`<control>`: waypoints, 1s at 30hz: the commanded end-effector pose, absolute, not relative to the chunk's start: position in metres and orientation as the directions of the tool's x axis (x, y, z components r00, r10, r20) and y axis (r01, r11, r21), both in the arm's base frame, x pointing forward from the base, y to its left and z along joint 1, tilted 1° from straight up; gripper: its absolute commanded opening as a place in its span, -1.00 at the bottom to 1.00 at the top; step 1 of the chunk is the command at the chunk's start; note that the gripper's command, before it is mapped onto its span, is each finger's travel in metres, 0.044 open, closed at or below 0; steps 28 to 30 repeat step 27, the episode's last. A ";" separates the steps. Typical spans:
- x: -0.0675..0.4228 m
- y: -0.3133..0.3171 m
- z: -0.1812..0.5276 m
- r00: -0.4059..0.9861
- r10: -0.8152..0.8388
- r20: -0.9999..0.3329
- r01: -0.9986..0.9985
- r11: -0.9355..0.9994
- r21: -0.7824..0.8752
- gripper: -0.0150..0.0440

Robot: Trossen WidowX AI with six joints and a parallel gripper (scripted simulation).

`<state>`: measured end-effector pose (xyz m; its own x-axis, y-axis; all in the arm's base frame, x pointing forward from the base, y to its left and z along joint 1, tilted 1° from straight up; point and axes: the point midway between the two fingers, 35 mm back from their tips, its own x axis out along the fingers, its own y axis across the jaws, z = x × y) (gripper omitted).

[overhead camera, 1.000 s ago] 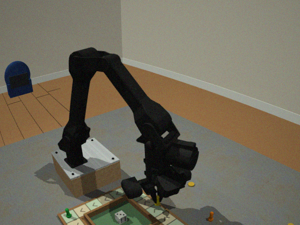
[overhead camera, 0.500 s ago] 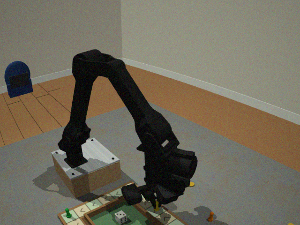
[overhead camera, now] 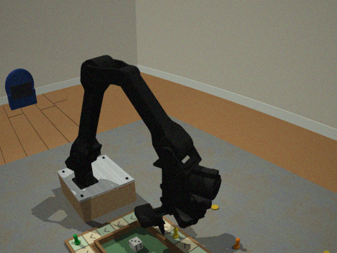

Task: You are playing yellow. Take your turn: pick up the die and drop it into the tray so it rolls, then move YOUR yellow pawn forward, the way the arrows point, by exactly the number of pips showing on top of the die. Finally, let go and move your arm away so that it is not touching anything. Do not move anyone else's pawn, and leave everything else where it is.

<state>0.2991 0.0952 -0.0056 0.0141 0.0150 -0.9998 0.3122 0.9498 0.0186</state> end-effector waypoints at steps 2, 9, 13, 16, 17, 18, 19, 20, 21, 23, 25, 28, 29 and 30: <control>0.303 0.096 0.034 0.039 0.019 -0.999 0.316 0.948 0.030 0.84; 0.285 0.070 0.055 0.038 0.017 -0.999 0.272 0.962 0.026 1.00; 0.248 0.033 0.082 0.035 0.013 -0.999 0.201 0.979 0.020 1.00; 0.216 0.011 0.097 0.032 0.011 -0.999 0.146 0.989 0.016 1.00; 0.205 0.005 0.101 0.031 0.011 -0.999 0.128 0.992 0.015 1.00; 0.194 0.000 0.104 0.031 0.010 -0.999 0.109 0.994 0.013 1.00; 0.182 -0.005 0.106 0.030 0.010 -1.000 0.091 0.996 0.012 1.00; 0.214 0.008 0.102 0.046 0.010 -0.999 0.142 0.990 0.017 1.00; 0.214 0.008 0.102 0.046 0.010 -0.999 0.142 0.990 0.017 1.00; 0.214 0.008 0.102 0.046 0.010 -0.999 0.142 0.990 0.017 1.00; 0.214 0.008 0.102 0.046 0.010 -0.999 0.142 0.990 0.017 1.00; 0.214 0.008 0.102 0.046 0.010 -0.999 0.142 0.990 0.017 1.00; 0.214 0.008 0.102 0.046 0.010 -0.999 0.142 0.990 0.017 1.00; 0.214 0.008 0.102 0.046 0.010 -0.999 0.142 0.990 0.017 1.00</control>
